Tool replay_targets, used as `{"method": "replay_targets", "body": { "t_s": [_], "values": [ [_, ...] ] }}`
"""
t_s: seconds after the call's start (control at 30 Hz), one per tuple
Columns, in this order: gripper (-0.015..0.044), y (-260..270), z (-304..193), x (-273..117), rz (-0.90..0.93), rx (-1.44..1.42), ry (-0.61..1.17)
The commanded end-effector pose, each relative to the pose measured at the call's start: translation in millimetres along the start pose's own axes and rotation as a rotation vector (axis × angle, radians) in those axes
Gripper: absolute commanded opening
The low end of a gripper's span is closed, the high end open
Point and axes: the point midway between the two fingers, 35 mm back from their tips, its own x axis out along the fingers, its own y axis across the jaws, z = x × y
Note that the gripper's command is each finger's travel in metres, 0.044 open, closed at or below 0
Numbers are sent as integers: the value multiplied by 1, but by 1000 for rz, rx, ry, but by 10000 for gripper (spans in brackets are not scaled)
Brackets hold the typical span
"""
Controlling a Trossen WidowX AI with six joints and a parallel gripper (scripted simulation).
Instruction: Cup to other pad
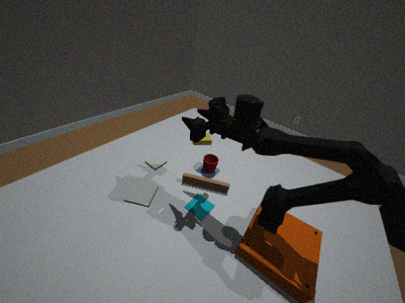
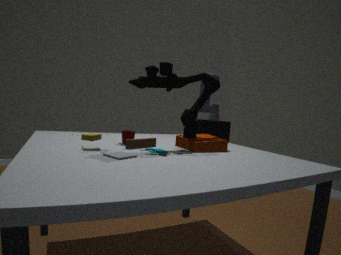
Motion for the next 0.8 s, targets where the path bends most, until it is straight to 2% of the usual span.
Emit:
{"method": "replay_targets", "body": {
  "t_s": [0.0, 0.07, 0.17, 0.3, 0.43, 0.57, 0.63, 0.77],
  "values": [
    [374, -1, -2, 2, -4, -13, 13],
    [321, -11, -19, 13, -26, -117, 122],
    [242, -37, -61, 29, -33, -340, 382],
    [148, -72, -115, 33, 61, -584, 731],
    [148, -100, -163, 17, 284, -749, 1045],
    [148, -121, -198, -11, 617, -819, 1280],
    [148, -126, -206, -22, 741, -820, 1331],
    [148, -122, -208, -25, 757, -819, 1336]
  ]
}}
